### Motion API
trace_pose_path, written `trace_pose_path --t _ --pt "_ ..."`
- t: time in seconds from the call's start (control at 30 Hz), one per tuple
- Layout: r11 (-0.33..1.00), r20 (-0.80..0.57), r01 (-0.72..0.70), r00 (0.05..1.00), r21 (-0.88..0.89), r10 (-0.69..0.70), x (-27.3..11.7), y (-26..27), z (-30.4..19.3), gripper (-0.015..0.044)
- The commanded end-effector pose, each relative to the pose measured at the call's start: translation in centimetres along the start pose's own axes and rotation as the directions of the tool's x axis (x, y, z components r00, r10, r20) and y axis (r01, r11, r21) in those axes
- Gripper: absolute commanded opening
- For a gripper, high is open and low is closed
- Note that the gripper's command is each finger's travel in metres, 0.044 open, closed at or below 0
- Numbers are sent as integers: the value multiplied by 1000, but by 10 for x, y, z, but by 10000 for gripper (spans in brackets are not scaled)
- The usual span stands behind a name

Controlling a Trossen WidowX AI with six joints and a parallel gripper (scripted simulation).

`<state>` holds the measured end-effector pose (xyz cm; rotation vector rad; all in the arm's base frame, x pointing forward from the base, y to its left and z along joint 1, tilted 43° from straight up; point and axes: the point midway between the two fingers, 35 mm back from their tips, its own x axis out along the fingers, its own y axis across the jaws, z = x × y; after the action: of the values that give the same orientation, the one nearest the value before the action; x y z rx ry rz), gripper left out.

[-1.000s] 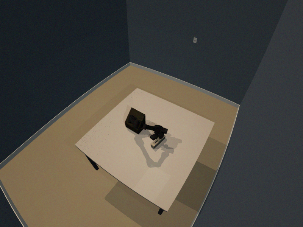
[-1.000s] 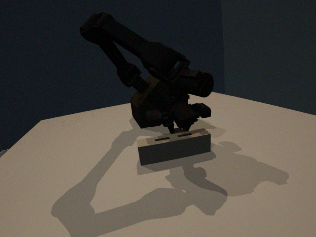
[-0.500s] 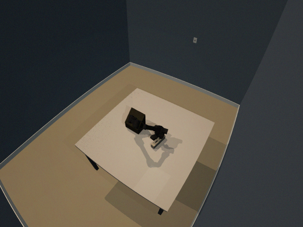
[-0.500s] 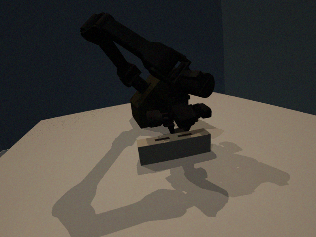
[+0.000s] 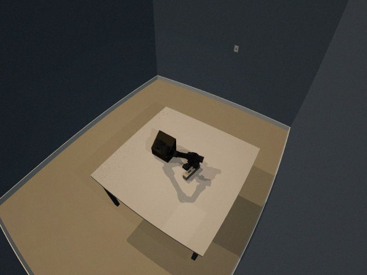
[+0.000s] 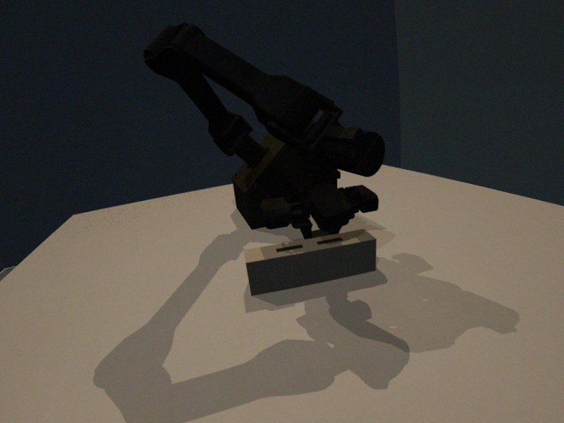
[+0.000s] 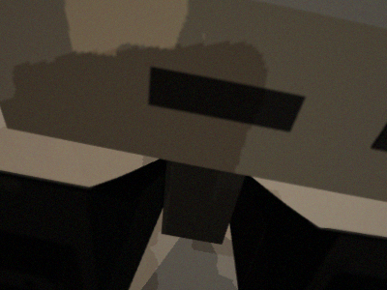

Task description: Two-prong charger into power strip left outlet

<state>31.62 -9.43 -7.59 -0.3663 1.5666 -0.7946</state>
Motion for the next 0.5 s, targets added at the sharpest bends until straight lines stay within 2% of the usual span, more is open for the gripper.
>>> trace_pose_path --t 0.0,0.47 --pt "999 34 -9 999 32 8 -2 -1 15 0" --pt "999 34 -9 999 32 8 -2 -1 14 0"
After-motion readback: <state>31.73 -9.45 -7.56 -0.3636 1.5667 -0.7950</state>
